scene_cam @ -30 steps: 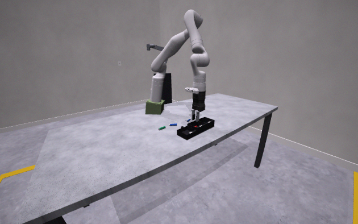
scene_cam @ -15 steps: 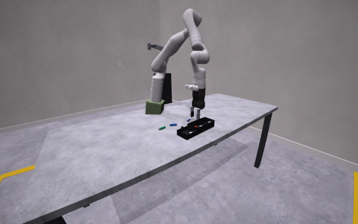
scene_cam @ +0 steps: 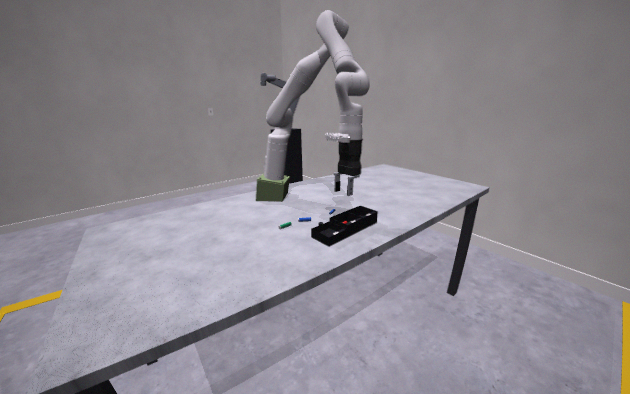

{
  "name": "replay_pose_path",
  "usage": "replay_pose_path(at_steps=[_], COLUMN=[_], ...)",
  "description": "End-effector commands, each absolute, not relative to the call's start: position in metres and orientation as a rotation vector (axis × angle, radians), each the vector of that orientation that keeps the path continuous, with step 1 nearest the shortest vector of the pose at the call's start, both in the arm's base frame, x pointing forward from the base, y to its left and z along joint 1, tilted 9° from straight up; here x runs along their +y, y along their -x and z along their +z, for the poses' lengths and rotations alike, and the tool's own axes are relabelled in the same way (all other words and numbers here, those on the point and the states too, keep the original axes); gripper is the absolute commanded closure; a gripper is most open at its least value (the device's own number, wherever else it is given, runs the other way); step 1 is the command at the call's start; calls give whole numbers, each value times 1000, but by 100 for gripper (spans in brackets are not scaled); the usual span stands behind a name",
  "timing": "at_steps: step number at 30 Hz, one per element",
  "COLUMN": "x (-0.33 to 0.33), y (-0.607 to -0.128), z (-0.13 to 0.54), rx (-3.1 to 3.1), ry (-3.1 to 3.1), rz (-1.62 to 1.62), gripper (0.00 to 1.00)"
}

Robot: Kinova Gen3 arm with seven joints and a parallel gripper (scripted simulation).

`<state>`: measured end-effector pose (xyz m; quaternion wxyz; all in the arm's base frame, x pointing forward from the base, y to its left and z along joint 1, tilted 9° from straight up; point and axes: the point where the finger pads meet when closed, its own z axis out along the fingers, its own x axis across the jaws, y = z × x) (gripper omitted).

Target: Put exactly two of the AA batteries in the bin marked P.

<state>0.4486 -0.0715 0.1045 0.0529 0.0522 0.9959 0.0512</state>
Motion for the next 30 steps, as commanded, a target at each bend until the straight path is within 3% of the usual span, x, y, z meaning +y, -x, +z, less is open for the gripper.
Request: replay_pose_path(at_steps=[1,16,30], x=[-70,-75,-75], y=[-453,-446,-446], z=[122,173,174], rx=[3007,3007,3007], ry=[-149,-149,-149], rz=[160,160,160], gripper=[0,0,0])
